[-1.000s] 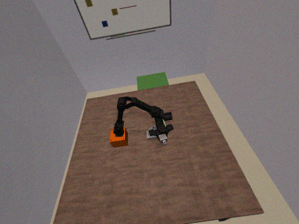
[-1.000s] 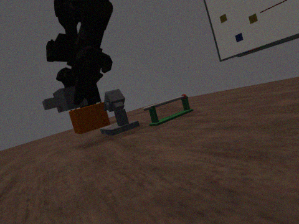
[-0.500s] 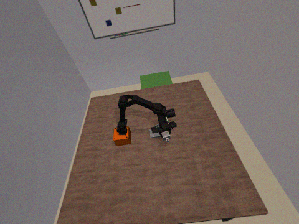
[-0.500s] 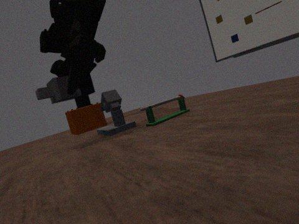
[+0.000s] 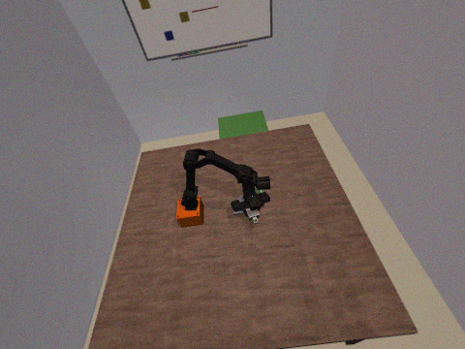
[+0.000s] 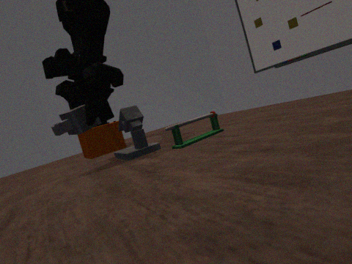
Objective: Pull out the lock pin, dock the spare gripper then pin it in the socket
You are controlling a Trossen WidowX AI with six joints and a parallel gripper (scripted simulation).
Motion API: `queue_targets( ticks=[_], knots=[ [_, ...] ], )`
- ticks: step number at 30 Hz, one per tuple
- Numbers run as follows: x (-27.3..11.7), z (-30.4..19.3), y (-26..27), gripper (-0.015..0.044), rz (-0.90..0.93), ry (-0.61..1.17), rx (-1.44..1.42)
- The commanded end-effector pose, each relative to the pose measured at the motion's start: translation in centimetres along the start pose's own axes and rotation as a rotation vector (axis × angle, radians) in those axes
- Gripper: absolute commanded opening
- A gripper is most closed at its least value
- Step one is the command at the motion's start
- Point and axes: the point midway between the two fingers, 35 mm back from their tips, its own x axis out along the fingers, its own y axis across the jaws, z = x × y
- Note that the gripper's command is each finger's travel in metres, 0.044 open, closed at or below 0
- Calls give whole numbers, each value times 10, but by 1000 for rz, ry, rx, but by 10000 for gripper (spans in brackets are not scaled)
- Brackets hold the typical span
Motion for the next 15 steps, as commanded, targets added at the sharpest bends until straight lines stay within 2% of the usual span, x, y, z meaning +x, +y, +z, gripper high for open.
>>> queue_targets(
  ticks=[1, 15],
  knots=[
    [1, -4, -7, 0, 0, 59, -29],
    [8, -28, -36, 0, 9, 316, -127]
  ],
)
